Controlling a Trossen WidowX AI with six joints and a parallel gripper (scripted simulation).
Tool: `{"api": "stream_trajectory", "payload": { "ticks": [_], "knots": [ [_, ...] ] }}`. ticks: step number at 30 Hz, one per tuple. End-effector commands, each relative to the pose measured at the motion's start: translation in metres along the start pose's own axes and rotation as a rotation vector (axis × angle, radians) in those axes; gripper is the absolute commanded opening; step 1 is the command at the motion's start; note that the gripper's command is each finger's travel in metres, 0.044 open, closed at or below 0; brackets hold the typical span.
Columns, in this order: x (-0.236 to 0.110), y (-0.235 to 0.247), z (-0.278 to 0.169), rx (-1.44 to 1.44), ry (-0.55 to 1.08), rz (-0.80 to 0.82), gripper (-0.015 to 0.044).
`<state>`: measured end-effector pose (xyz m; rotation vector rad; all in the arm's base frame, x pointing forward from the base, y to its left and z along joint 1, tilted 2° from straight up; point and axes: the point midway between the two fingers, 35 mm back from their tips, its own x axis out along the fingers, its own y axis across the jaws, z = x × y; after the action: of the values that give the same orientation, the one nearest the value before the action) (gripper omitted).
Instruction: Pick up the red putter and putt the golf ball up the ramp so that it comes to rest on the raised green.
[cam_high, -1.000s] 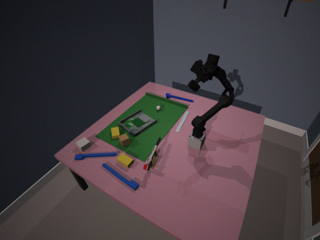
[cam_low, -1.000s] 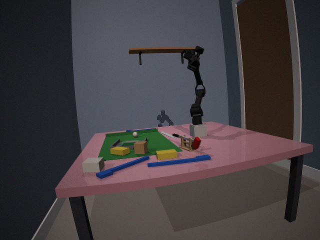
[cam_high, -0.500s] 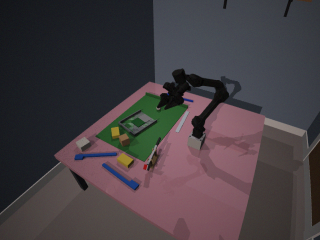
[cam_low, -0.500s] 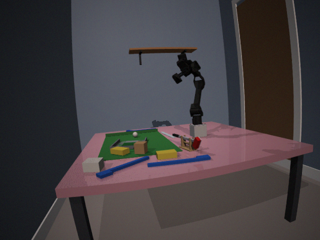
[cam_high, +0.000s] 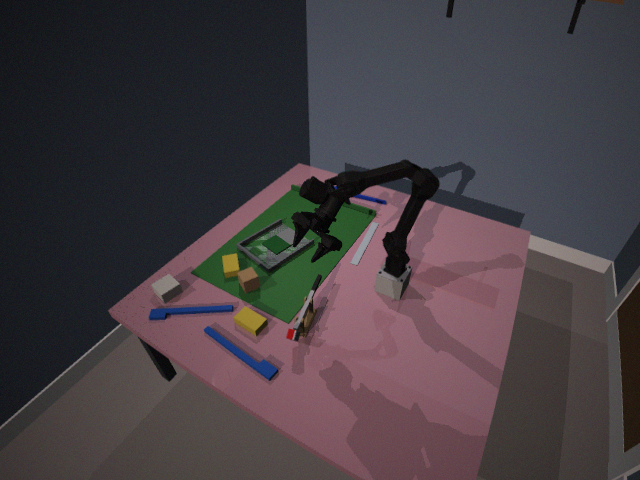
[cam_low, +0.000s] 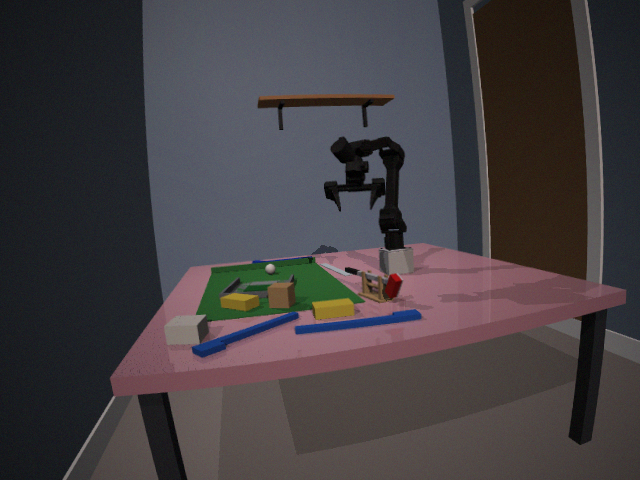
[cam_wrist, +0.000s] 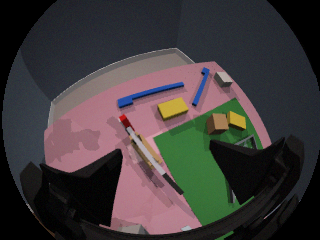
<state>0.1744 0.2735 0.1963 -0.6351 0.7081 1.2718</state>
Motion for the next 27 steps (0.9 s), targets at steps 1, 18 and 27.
{"api": "stream_trajectory", "payload": {
  "ticks": [1, 18, 27],
  "knots": [
    [0.043, -0.018, -0.058, -0.219, 0.208, 0.056, 0.044],
    [0.083, -0.029, -0.143, -0.516, 0.429, 0.265, 0.044],
    [0.1, -0.031, -0.16, -0.516, 0.429, 0.265, 0.044]
  ]
}}
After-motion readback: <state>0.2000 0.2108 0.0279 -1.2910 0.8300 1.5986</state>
